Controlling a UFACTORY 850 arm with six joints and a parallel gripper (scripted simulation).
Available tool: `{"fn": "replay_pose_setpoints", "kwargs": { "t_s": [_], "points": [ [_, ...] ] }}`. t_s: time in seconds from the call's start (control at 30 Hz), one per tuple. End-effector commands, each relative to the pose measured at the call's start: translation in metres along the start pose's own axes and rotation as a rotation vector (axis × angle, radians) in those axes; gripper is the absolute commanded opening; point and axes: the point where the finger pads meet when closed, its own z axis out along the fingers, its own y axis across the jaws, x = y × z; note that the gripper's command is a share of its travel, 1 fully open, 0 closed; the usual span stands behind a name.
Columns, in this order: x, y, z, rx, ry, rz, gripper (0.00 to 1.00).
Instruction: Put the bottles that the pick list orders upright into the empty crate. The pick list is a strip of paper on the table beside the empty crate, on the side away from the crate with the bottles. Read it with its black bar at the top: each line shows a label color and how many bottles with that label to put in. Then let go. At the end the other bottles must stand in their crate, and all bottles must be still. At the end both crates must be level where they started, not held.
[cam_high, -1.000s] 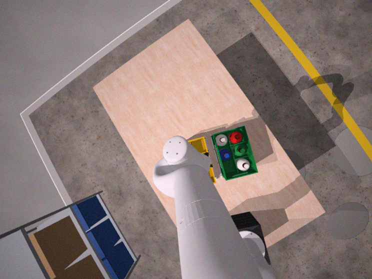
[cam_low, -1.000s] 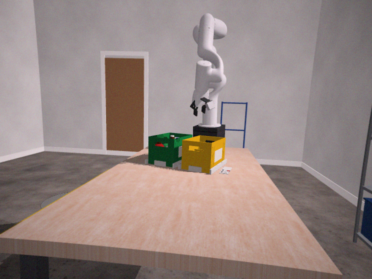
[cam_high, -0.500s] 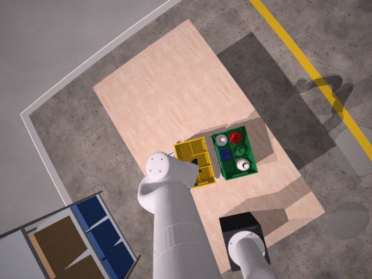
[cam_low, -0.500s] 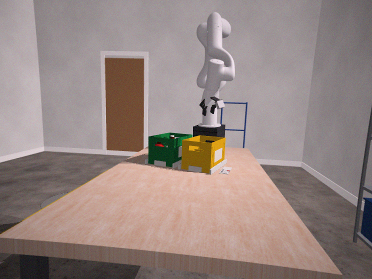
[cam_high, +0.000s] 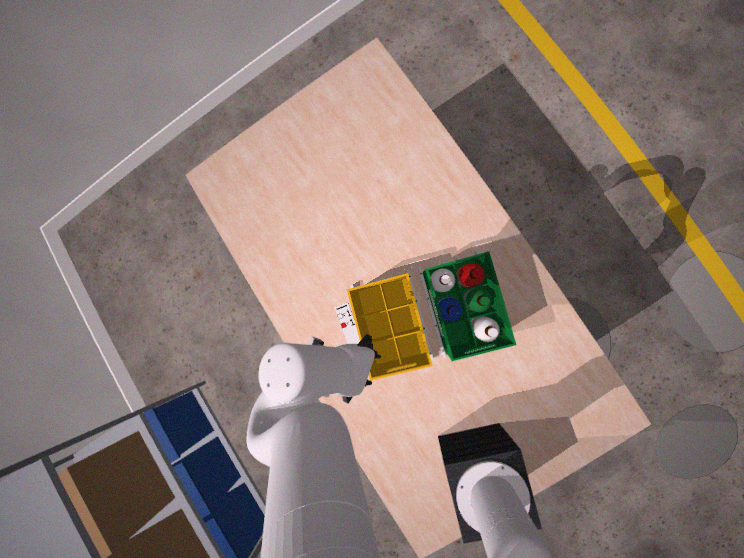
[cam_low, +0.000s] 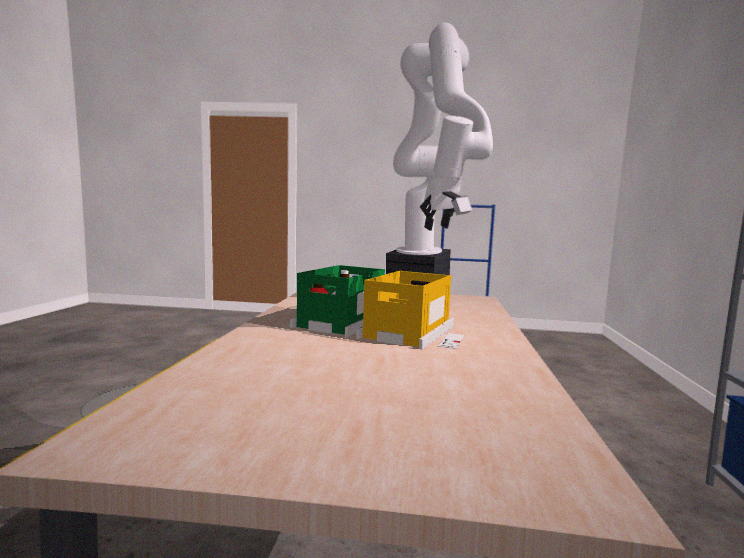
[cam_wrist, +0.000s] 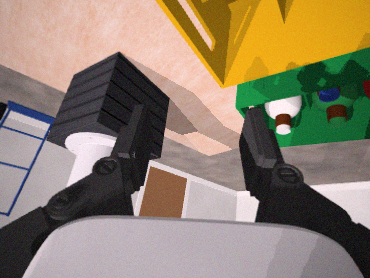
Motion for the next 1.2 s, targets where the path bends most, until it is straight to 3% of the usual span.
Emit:
{"fn": "replay_pose_setpoints", "kwargs": {
  "t_s": [0.0, 0.43, 0.53, 0.6, 0.77, 0.83, 1.17],
  "points": [
    [0.008, -0.011, -0.003, -0.027, 0.027, 0.022, 0.65],
    [0.037, -0.063, -0.013, -0.059, 0.074, 0.056, 0.65],
    [0.038, -0.063, -0.013, -0.059, 0.074, 0.056, 0.65],
    [0.042, -0.072, -0.015, -0.077, 0.113, 0.081, 0.65],
    [0.05, -0.091, -0.018, -0.077, 0.113, 0.081, 0.65],
    [0.053, -0.1, -0.019, -0.09, 0.153, 0.104, 0.65],
    [0.065, -0.134, -0.024, -0.097, 0.194, 0.127, 0.65]
  ]
}}
